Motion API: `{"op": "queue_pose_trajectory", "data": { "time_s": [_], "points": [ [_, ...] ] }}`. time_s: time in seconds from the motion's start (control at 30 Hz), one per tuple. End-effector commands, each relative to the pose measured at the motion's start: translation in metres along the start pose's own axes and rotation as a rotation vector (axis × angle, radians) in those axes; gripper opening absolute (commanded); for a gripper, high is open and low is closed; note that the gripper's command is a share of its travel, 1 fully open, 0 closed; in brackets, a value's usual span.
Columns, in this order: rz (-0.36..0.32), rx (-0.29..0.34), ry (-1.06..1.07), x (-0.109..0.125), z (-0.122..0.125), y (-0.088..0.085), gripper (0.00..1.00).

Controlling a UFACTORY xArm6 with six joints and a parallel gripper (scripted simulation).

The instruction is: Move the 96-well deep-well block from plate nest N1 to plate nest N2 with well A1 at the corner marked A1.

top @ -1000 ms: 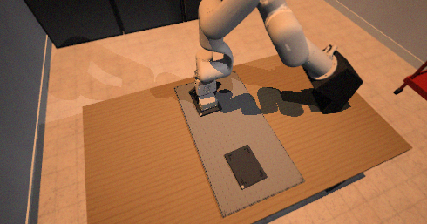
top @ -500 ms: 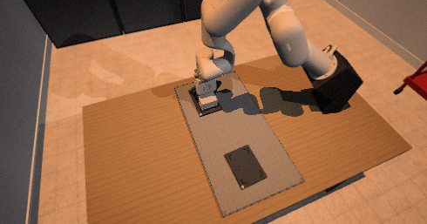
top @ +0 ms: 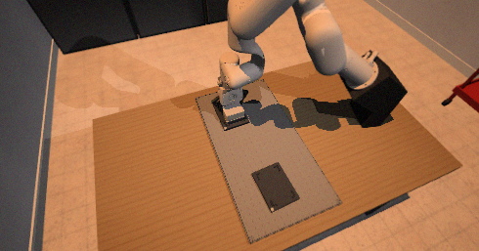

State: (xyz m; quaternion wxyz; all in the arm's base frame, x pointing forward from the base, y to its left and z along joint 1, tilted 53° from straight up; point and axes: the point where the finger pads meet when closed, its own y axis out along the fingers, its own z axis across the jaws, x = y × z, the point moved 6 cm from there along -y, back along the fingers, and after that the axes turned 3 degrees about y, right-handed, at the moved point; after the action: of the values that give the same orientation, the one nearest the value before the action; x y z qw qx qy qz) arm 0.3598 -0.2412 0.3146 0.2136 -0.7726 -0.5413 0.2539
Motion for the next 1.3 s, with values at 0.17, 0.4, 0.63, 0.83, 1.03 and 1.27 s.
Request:
{"op": "queue_pose_trajectory", "data": {
  "time_s": [0.17,0.4,0.63,0.83,1.03,1.27],
  "points": [
    [0.002,-0.001,0.0,0.0,-0.001,-0.016,0.0],
    [0.002,-0.001,0.0,0.0,-0.001,-0.024,0.0],
    [0.002,-0.001,0.0,0.0,-0.001,-0.036,0.0],
    [0.002,-0.001,0.0,0.0,-0.001,-0.043,0.0],
    [0.002,-0.001,0.0,0.0,-0.001,-0.053,0.0],
    [0.002,-0.001,0.0,0.0,-0.001,-0.064,0.0]
  ]
}}
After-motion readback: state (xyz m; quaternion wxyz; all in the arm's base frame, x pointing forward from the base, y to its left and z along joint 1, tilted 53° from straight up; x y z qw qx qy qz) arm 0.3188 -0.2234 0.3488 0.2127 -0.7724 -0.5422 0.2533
